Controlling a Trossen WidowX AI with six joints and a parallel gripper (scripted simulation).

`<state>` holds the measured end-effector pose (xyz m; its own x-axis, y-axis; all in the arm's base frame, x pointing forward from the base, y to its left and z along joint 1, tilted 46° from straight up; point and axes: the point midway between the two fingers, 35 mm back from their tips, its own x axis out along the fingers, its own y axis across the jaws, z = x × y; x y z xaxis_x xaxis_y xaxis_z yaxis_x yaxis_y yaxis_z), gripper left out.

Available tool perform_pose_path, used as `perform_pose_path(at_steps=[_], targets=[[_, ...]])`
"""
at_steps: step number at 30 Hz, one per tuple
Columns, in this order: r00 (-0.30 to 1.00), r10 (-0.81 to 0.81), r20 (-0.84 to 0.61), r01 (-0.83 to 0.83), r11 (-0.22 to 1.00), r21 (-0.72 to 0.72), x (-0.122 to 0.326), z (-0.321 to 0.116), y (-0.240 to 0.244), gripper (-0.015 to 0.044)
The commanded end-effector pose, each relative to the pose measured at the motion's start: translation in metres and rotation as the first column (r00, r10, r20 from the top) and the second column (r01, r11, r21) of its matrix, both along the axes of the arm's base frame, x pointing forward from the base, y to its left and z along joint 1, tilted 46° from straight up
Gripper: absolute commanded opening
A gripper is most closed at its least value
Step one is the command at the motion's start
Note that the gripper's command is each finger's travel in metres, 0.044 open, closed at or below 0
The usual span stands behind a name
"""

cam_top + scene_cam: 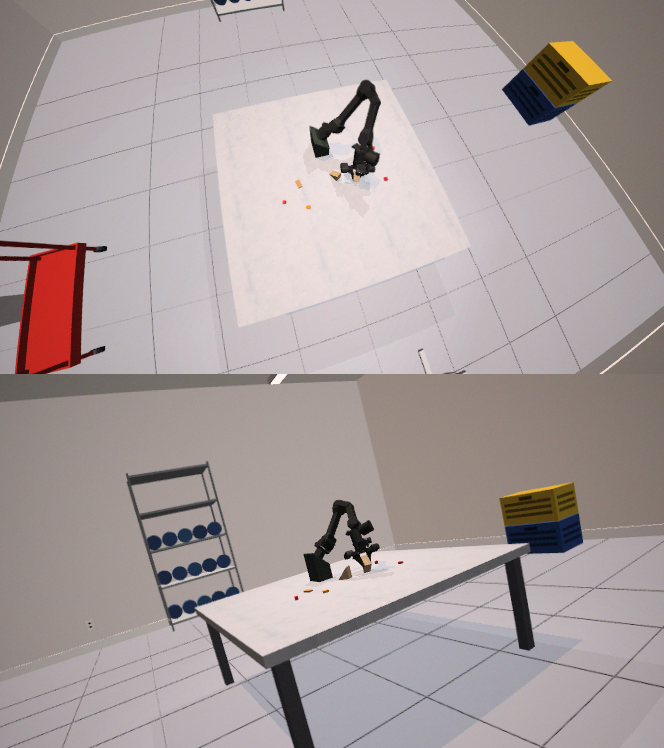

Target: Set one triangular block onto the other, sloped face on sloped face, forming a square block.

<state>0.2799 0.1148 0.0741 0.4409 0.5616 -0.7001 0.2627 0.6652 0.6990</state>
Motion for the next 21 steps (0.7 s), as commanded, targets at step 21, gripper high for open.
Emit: perform_pose_path(at_steps=[21], targets=[[0.889, -0.316, 0.331, 0.357, 0.932, -0.068, -0.032, 0.001, 0.012, 0.0053]])
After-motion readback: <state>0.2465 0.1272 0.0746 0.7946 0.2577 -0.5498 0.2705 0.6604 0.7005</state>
